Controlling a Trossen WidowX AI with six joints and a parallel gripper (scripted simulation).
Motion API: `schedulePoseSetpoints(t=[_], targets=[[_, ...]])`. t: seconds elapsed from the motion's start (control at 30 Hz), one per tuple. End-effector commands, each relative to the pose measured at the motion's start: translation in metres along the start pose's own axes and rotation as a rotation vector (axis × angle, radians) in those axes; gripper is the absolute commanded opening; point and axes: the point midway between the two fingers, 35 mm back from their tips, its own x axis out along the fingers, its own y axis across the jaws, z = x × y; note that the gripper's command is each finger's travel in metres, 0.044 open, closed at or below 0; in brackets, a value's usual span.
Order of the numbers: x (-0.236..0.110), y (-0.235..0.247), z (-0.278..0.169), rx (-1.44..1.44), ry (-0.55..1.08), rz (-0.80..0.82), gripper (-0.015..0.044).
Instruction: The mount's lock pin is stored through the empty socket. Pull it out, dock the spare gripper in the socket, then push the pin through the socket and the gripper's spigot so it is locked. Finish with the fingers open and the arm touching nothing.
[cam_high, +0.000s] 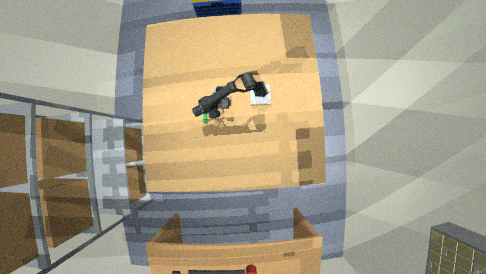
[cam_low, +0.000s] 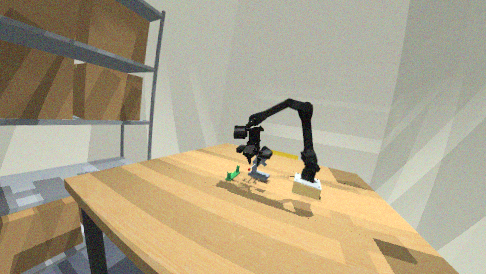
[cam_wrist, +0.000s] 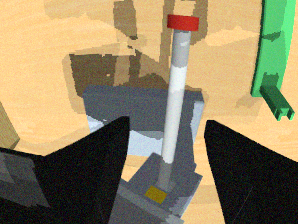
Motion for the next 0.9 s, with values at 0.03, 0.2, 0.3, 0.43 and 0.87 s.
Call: schedulePoseSetpoints(t=[0.03, 0.2, 0.3, 0.43, 0.87], targets=[[-0.012, 0.0, 0.005, 0.0, -0.001, 0.0, 0.02], [-0.025, 0.0, 0.011, -0.004, 0.003, -0.002, 0.02], [-0.032, 0.0, 0.013, -0.006, 0.005, -0.004, 0.02], [-0.042, 0.0, 0.017, -0.009, 0.006, -0.008, 0.02], [-0.056, -0.001, 0.02, -0.013, 0.008, -0.021, 0.0358]])
